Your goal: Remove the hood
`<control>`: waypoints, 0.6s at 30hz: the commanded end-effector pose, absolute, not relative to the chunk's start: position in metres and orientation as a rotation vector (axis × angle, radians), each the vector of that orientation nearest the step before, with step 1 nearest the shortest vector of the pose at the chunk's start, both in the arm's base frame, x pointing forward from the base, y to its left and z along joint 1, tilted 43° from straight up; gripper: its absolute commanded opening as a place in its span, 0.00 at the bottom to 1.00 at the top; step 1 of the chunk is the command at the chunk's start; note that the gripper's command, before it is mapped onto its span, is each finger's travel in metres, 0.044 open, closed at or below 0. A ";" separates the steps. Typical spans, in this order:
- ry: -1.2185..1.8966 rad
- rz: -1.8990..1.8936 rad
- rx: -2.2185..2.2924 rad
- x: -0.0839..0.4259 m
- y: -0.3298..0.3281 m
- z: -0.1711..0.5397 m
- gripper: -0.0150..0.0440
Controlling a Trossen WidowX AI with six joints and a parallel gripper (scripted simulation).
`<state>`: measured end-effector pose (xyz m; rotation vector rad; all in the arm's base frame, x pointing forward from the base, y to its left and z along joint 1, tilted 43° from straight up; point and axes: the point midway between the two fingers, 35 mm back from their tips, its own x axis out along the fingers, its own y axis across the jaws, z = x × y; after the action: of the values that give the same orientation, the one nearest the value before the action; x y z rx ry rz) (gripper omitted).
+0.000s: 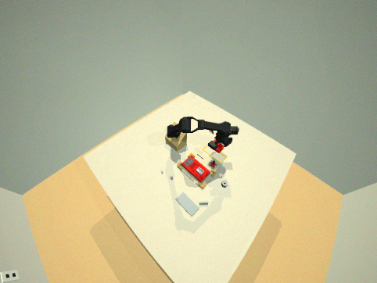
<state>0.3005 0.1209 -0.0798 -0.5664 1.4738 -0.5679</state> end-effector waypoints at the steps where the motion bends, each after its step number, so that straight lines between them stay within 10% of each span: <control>1: 1.473 -0.565 -0.571 0.301 0.119 -0.082 0.25; 18: 1.473 -0.565 -0.571 0.302 0.112 -0.090 0.25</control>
<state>0.3013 0.1138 -0.0886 -0.5652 1.4751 -0.5672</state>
